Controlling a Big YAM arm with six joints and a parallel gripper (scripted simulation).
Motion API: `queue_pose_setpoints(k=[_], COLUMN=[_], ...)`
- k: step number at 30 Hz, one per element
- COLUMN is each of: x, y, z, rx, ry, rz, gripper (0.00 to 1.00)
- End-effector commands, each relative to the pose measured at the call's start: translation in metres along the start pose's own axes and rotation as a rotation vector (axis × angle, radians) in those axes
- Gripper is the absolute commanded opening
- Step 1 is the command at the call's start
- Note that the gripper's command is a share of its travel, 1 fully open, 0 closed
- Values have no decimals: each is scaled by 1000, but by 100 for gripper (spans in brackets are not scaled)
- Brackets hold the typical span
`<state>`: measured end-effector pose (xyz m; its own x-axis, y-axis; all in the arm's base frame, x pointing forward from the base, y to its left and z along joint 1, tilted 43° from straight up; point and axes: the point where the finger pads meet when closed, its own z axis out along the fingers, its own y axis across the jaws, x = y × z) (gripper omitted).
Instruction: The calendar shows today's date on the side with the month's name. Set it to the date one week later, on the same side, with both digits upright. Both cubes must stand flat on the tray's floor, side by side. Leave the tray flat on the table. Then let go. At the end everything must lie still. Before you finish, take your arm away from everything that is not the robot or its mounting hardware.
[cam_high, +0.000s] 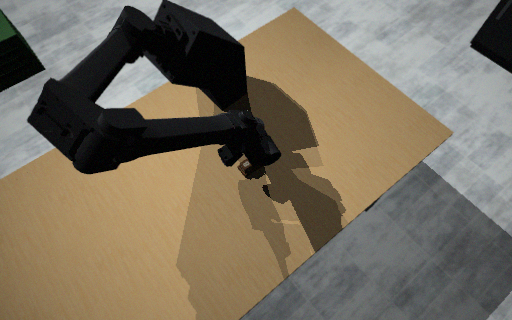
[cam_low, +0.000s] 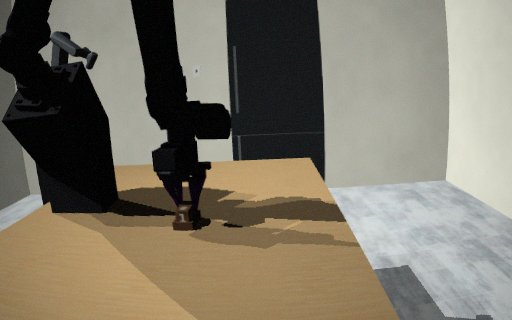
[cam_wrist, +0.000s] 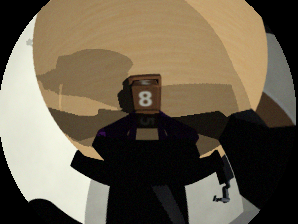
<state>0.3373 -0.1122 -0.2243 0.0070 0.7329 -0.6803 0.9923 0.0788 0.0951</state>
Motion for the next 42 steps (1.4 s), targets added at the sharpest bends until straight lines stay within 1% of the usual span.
queue_pose_setpoints(k=[1, 9, 16, 22, 23, 27, 31, 34, 39, 40, 42], x=[-1, -1, 0, 0, -1, 1, -1, 1, 0, -1, 0], y=[6, 8, 11, 7, 3, 5, 2, 3, 2, 0, 3], z=[1, -2, -10, -11, -8, -14, -14, -16, -16, -14, -18], rx=[-15, -21, -29, -21, -10, -21, -13, -18, -14, -6, -16], ry=[-2, -1, 0, 1, 0, 1, 0, 0, -1, -1, 0], rz=[2, 4, 4, 2, 5, -4, -1, -7, -3, -1, -4], gripper=[25, 25, 25, 25, 25, 25, 25, 25, 25, 25, 25])
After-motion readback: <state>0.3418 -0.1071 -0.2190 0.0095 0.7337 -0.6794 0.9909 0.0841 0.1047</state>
